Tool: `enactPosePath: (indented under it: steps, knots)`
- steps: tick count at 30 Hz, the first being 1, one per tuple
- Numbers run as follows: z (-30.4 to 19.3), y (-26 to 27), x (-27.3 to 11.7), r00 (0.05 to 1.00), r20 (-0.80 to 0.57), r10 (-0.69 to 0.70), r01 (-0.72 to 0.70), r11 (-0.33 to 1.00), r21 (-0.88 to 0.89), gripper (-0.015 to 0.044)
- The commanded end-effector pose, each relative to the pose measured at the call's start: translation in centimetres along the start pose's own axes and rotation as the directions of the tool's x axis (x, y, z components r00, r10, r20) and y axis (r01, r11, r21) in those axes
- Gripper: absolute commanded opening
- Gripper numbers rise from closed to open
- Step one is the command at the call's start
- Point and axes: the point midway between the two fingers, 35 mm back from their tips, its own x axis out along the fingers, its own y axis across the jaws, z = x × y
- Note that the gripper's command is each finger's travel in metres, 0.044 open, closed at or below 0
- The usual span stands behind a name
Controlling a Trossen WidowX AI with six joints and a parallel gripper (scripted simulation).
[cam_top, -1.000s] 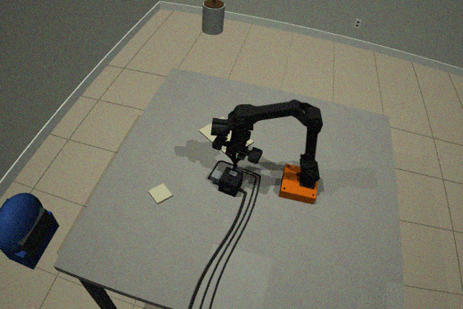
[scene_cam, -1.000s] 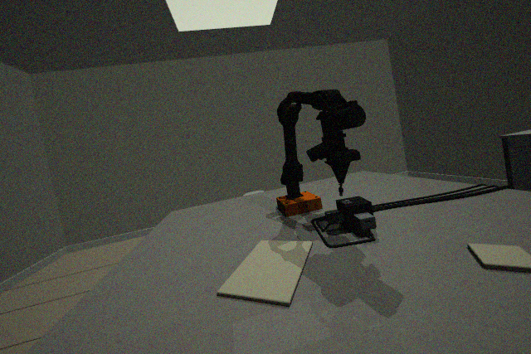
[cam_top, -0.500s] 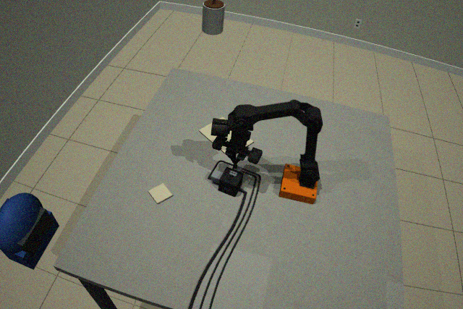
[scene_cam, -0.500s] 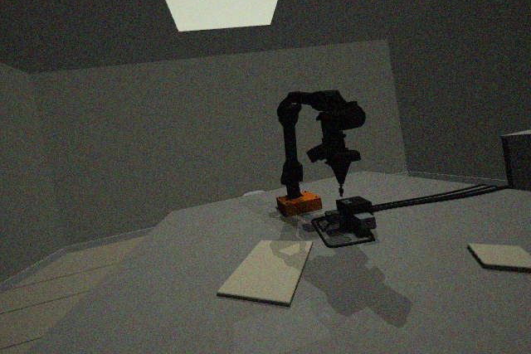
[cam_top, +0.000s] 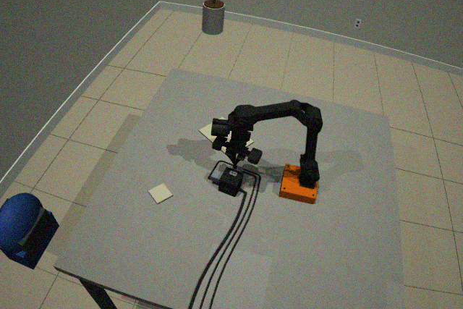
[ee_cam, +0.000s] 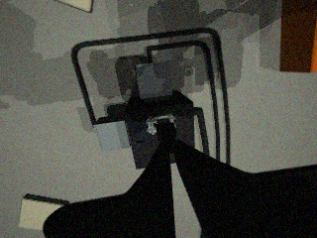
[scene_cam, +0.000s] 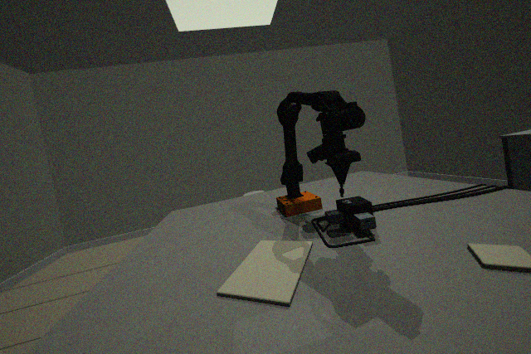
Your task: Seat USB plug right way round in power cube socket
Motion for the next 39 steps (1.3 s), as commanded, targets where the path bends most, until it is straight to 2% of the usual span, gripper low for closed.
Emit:
enactPosePath:
  steps: [1, 39]
  knots:
    - [-0.07, 0.03, 0.03, 1.0, -0.007, 0.001, -0.001, 1.0, -0.004, 0.0]
    - [-0.3, 0.06, 0.47, 0.999, -0.035, 0.002, -0.002, 1.0, -0.004, 0.0]
